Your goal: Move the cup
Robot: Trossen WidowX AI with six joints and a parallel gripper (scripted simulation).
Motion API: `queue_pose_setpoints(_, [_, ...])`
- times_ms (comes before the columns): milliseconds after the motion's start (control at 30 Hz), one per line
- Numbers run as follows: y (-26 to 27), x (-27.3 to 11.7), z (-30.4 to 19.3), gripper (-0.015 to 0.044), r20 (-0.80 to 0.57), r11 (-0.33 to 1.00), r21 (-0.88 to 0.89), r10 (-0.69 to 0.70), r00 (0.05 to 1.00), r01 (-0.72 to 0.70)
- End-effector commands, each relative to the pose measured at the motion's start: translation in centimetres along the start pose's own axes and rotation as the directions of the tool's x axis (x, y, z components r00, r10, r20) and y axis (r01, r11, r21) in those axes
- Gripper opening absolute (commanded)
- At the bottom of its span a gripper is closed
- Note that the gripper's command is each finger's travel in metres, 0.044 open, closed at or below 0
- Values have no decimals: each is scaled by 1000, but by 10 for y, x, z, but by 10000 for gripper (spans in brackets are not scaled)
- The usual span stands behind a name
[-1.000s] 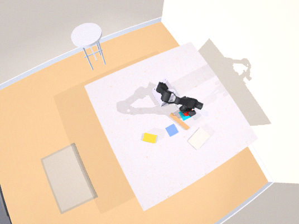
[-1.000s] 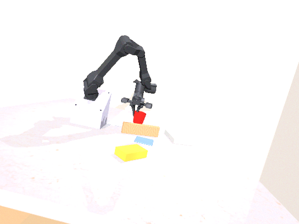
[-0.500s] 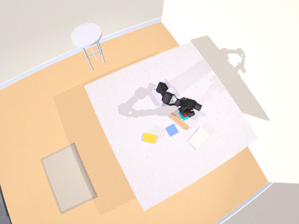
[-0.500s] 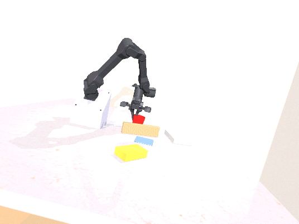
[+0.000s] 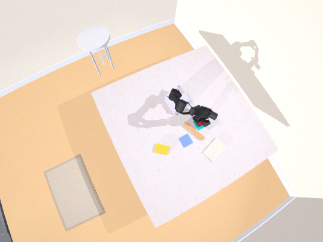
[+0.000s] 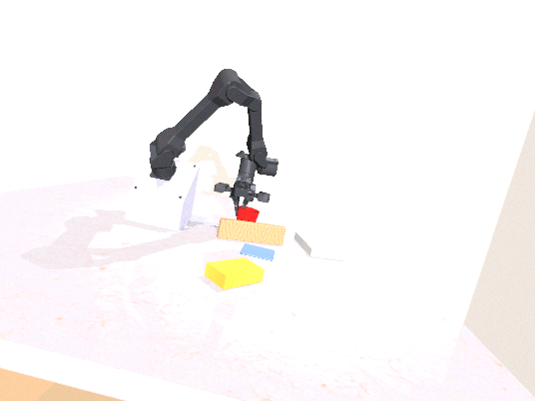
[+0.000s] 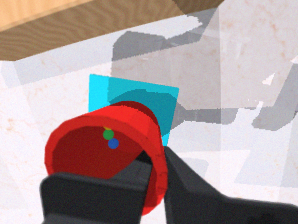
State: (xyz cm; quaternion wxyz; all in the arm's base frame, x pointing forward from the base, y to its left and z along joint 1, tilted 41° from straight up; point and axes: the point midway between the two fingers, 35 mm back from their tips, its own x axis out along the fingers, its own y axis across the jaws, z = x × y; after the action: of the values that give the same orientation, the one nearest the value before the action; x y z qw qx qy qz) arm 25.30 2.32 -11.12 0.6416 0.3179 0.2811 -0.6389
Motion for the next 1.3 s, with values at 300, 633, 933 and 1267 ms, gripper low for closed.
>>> queue_pose_setpoints(300, [0,0,0,128,-1,1000,1,1,1000,-1])
queue_pose_setpoints(633, [1,-10,-1,128,0,1000,0,1,1000,-1])
queue_pose_setpoints(933, [1,-25,-1,128,1,1000,-3,1,1000,-1])
queue_pose_setpoints(1267, [0,-41,0,128,3,1000,-5,1,1000,-1])
